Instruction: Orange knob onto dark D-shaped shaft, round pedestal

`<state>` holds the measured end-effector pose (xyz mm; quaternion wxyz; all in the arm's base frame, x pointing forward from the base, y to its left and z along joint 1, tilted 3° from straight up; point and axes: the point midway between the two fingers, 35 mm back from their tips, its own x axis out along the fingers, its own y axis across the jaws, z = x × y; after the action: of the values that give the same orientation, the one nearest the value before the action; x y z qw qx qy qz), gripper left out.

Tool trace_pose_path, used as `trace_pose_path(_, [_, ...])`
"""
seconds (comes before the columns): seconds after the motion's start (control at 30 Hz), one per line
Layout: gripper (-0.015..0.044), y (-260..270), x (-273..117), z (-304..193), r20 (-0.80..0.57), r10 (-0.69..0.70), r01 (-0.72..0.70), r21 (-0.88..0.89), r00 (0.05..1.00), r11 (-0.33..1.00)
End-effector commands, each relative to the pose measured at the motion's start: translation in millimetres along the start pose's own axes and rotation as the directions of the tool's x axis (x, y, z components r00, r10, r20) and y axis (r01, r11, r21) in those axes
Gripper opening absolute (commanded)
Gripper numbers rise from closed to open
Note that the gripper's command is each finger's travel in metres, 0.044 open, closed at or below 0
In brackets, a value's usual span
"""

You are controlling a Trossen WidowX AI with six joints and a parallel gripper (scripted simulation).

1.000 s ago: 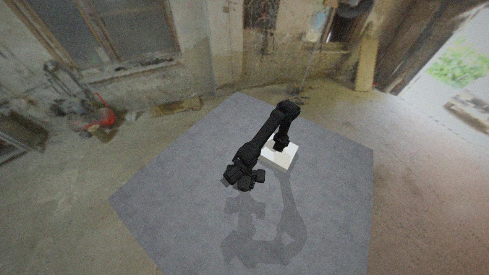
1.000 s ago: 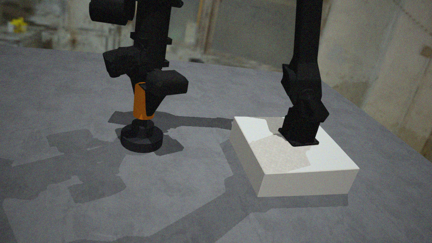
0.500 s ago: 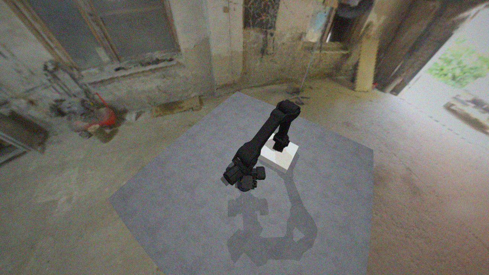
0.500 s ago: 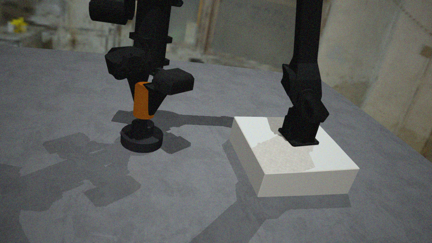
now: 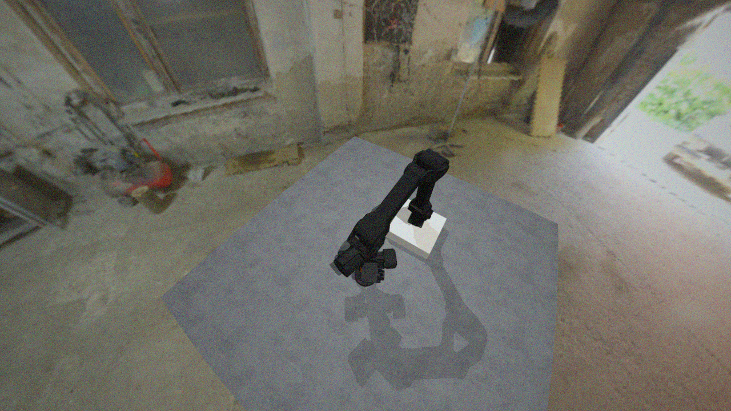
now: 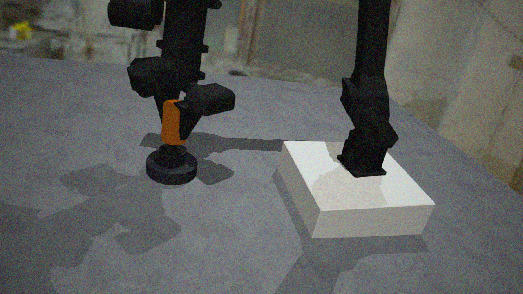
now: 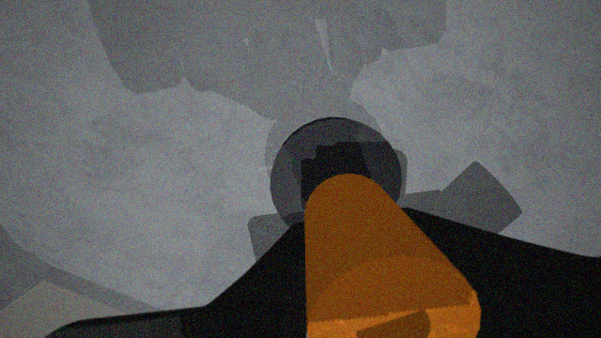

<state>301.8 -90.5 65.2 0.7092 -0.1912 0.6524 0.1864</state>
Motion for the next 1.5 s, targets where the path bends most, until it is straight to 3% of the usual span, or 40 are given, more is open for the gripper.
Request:
trace_pose_path(0.0, [0.0, -0.4, 0.6, 0.6, 0.004, -0.001, 0.001, -0.004, 1.0, 1.0])
trace_pose_path(0.23, [0.0, -0.8, -4.8, 1.1, 0.004, -0.001, 0.001, -0.012, 1.0, 1.0])
trace_pose_path(0.47, [0.0, -0.4, -2.3, 0.7, 0.003, -0.001, 0.001, -0.211, 1.0, 0.977])
trace_pose_path(1.27, [0.0, -0.6, -4.3, 1.0, 0.004, -0.001, 0.001, -0.211, 1.0, 0.977])
trace_pose_path(1.47, [0.0, -0.5, -3.7, 0.9, 0.003, -0.001, 0.002, -0.374, 1.0, 0.927])
